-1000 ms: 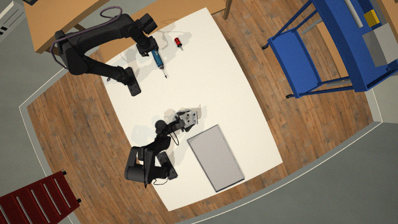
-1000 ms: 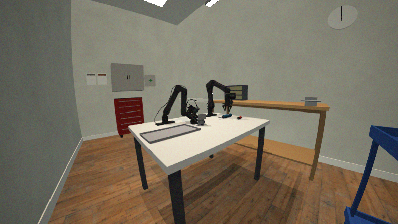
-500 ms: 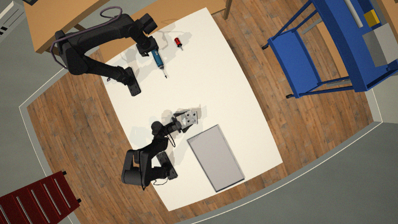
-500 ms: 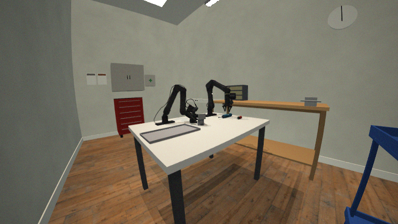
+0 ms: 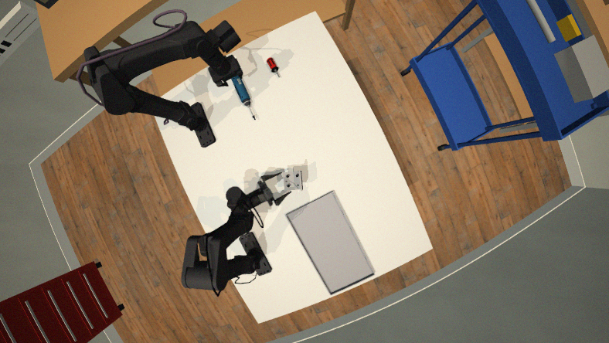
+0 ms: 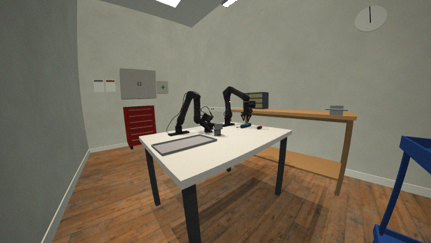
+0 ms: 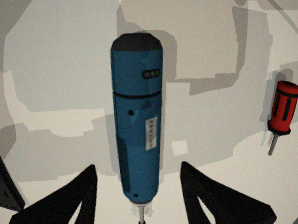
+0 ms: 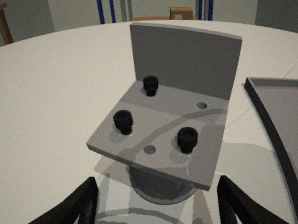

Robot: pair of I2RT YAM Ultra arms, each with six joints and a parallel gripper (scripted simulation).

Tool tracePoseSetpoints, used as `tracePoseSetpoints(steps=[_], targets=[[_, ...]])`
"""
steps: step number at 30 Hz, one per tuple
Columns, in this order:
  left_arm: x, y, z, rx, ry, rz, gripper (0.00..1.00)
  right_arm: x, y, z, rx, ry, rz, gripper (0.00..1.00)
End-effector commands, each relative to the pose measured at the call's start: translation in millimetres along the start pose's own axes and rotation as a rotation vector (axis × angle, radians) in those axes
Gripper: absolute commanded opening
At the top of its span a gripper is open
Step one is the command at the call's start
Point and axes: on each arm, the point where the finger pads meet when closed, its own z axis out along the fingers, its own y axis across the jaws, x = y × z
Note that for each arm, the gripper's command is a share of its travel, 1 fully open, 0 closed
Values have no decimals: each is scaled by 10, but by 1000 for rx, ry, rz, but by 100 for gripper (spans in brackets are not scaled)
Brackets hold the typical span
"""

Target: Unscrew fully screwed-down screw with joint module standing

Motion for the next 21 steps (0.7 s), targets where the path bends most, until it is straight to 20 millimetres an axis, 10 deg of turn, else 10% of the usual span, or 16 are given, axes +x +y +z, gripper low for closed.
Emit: tracePoseSetpoints(steps=[1, 21], targets=[[-13, -69, -161, 45, -13, 8, 65, -47, -33, -58, 19, -4, 7, 86], [-13, -69, -161, 45, -13, 8, 65, -61, -11, -254, 17, -6, 13, 86]])
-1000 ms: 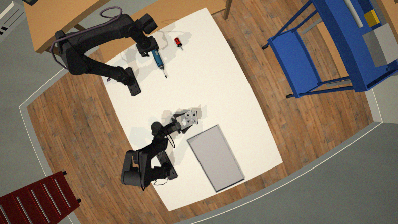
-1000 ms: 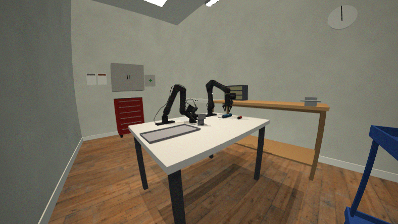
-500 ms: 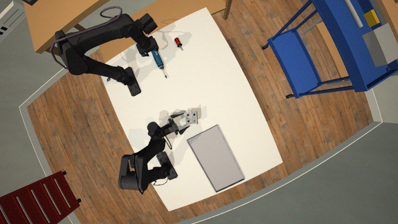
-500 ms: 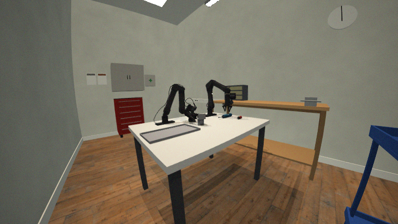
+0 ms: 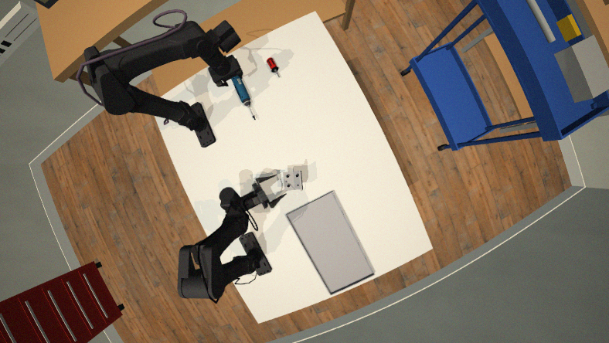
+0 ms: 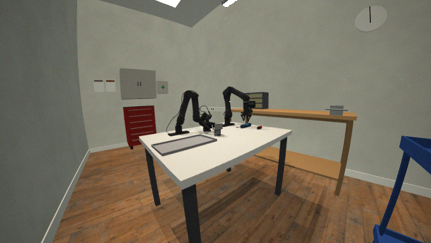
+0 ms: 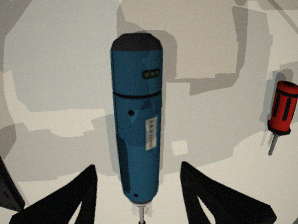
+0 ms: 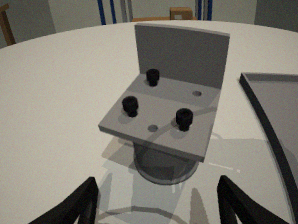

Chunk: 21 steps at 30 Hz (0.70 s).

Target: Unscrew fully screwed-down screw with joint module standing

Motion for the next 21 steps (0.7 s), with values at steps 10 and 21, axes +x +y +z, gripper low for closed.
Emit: tracePoseSetpoints(steps=[10, 21], targets=[[-13, -69, -161, 45, -13, 8, 65, -49, -50, -19, 25, -5, 5, 86], [-13, -69, -161, 45, -13, 8, 65, -193, 15, -33, 20, -11, 22, 86]])
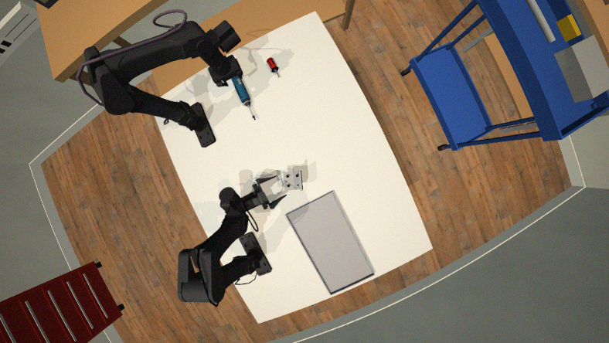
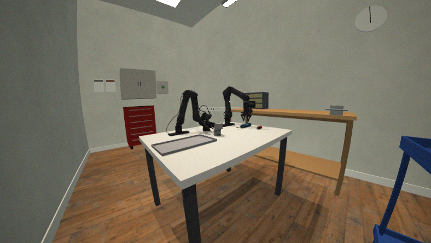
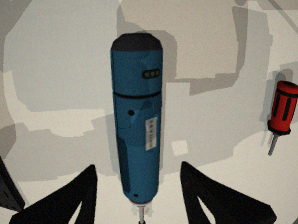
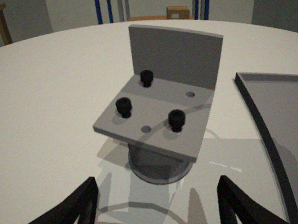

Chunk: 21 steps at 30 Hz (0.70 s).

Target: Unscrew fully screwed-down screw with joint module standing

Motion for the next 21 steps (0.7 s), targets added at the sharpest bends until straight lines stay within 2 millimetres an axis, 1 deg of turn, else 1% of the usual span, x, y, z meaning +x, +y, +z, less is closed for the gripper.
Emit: tracePoseSetpoints(steps=[1, 8, 13, 21], targets=[[-13, -69, -161, 45, -13, 8, 65, -201, 55, -27, 6, -18, 30, 86], [-13, -69, -161, 45, -13, 8, 65, -376, 54, -76, 6, -18, 31, 86], [-13, -69, -161, 45, -13, 8, 65, -377, 53, -75, 6, -18, 31, 86], [-13, -69, -161, 45, -13, 8, 65, -577, 52, -131, 6, -18, 31, 86]])
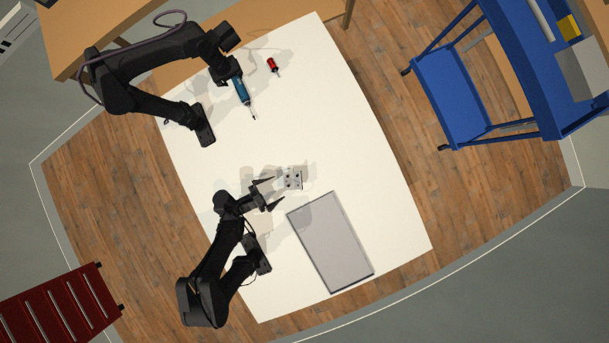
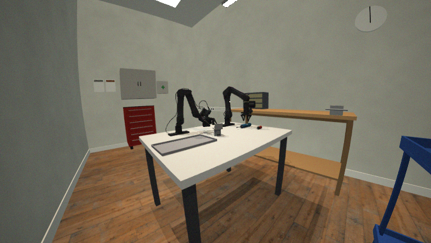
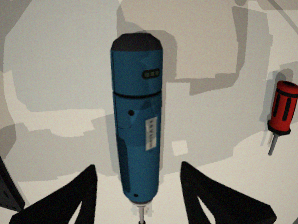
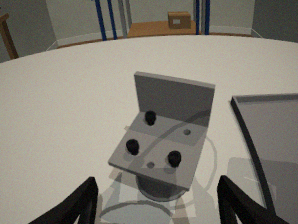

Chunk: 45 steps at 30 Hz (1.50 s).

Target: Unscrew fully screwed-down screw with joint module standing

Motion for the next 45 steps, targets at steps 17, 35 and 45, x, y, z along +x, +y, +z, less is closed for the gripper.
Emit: tracePoseSetpoints(steps=[17, 35, 45], targets=[[-13, -69, -161, 45, -13, 8, 65, -465, 45, -100, 13, -5, 8, 86], [-13, -69, -161, 45, -13, 8, 65, -788, 46, -185, 13, -5, 8, 86], [-13, -69, -161, 45, -13, 8, 65, -878, 47, -210, 13, -5, 8, 86]])
